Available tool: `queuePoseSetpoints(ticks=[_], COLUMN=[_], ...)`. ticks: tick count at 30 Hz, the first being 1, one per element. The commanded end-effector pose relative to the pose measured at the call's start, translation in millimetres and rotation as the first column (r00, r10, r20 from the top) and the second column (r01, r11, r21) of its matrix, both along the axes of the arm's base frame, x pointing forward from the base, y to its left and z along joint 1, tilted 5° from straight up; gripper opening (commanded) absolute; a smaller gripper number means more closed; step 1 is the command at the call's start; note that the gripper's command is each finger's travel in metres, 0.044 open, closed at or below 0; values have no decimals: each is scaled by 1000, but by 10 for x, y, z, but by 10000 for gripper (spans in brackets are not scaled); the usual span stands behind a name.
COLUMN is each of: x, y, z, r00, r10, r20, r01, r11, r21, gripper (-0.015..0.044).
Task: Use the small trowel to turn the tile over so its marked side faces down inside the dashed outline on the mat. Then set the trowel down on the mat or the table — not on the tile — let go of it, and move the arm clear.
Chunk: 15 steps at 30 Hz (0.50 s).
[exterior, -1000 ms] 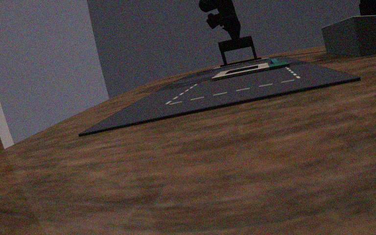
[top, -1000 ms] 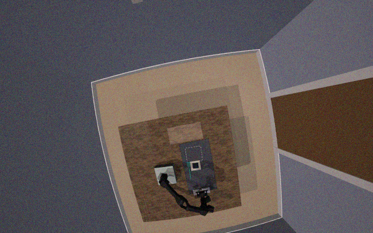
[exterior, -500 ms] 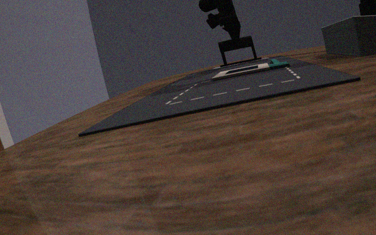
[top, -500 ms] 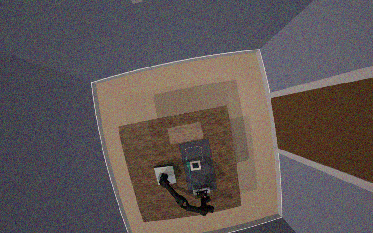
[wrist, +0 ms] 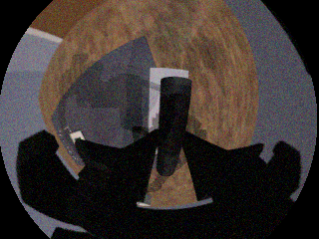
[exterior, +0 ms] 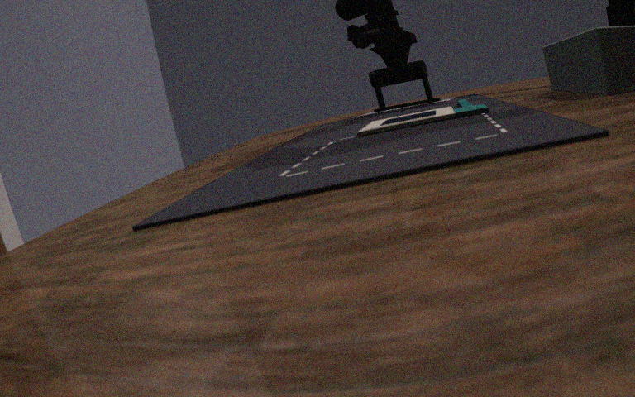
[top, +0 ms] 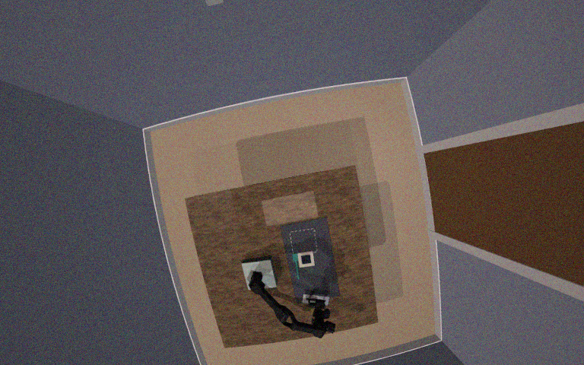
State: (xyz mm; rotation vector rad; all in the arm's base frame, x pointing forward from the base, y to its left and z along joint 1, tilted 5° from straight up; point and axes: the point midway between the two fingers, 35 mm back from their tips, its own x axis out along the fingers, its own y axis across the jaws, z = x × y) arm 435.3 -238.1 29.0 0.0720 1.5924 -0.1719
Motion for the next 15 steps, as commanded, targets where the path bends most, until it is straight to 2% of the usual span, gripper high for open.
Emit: queuePoseSetpoints(ticks=[1,15], x=[5,5], y=[0,1], z=[0,-1], r00=[991,851], r10=[-135,-523], r20=[10,38], r01=[135,524], r11=[991,852], r21=[-4,-10], gripper=[130,130])
